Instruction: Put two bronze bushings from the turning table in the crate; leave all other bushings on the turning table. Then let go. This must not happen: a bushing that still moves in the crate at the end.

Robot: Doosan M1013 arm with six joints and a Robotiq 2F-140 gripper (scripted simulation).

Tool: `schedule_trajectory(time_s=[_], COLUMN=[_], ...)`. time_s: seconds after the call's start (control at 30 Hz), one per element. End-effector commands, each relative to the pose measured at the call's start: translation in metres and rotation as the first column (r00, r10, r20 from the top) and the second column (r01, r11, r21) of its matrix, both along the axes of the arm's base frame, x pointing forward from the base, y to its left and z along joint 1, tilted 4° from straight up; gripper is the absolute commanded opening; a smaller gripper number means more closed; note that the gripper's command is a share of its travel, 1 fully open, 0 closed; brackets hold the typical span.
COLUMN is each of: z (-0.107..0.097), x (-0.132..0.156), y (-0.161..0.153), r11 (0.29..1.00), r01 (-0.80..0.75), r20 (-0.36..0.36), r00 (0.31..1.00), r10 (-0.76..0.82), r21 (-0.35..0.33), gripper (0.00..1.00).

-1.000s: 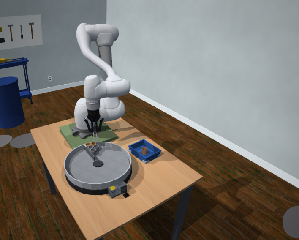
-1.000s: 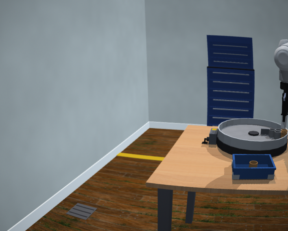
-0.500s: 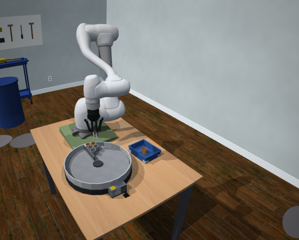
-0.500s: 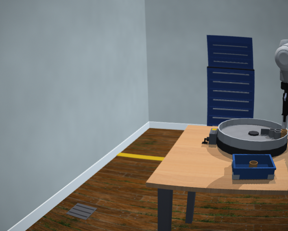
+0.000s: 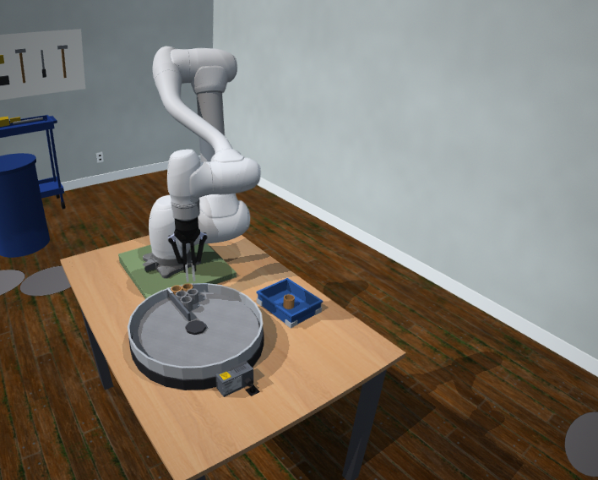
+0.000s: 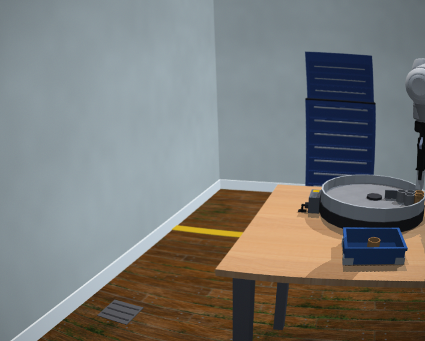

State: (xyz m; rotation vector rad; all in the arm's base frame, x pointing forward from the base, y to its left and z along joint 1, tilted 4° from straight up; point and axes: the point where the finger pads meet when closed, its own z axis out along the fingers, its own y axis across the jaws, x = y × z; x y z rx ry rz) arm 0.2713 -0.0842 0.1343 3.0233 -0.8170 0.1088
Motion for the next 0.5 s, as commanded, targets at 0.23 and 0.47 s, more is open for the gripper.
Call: schedule_trajectory(time_s=[0.23, 0.47], z=[-0.001, -0.016], x=[-0.004, -0.003], y=[0.001, 0.001], r11=[1.000, 1.000], r01=[0.001, 0.001], r20=[-0.005, -0.005], r00=[1.000, 1.000], r10=[-0.001, -0.001], r21=[0.006, 0.006], gripper=[0.10, 0.10])
